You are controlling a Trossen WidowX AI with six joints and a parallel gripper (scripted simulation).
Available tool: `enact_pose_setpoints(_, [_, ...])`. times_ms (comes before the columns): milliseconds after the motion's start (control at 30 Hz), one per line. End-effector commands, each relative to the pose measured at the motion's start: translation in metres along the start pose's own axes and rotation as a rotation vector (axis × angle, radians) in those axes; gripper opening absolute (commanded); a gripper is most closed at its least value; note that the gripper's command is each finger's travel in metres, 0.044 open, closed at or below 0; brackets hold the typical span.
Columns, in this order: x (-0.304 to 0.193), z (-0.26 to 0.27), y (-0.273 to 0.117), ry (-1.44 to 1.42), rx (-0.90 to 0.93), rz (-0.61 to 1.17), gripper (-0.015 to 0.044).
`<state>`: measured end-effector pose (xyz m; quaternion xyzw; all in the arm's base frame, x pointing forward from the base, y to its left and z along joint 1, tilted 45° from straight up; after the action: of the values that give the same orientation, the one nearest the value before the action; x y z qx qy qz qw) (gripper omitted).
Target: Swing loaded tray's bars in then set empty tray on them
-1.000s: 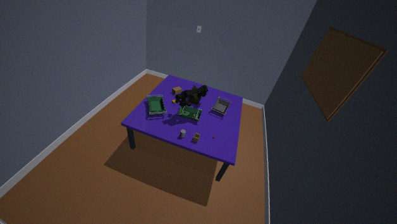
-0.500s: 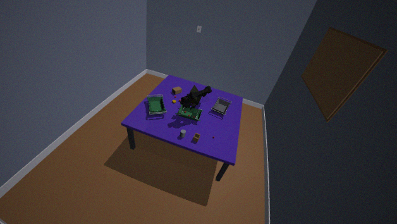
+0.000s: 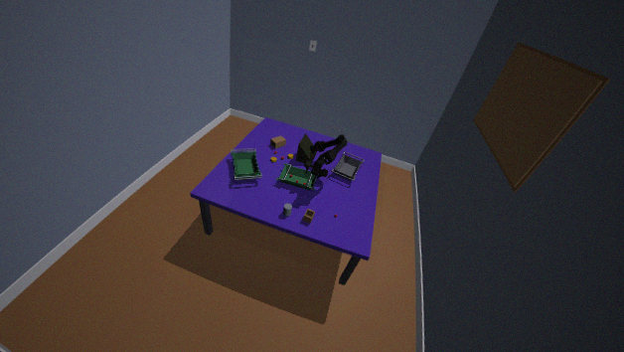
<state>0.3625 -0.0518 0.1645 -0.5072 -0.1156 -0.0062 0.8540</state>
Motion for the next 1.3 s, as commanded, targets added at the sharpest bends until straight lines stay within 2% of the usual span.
enact_pose_setpoints(0, [-0.010, 0.067, -0.008, 0.001, -0.026, -0.014, 0.0440])
enact_pose_setpoints(267, [-0.073, 0.184, -0.024, 0.046, -0.018, -0.065, 0.0440])
enact_pose_setpoints(500, [-0.155, 0.240, -0.037, 0.103, 0.065, -0.098, 0.0440])
enact_pose_setpoints(667, [-0.214, 0.253, -0.045, 0.155, 0.159, -0.098, 0.0440])
enact_pose_setpoints(867, [-0.273, 0.244, -0.050, 0.231, 0.293, -0.055, 0.0440])
enact_pose_setpoints(1267, [-0.274, 0.246, -0.037, 0.240, 0.303, -0.043, 0.0440])
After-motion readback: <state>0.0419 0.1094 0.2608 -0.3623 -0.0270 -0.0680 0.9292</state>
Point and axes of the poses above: the point midway between the two fingers, 35 mm back from their tips, its own y axis out along the fingers, its own z axis across the jaws, x = y × z, the point moved 5 cm from there along -y, back along the fingers, and after that the axes turned 15 degrees about -y, right-handed, at the moved point
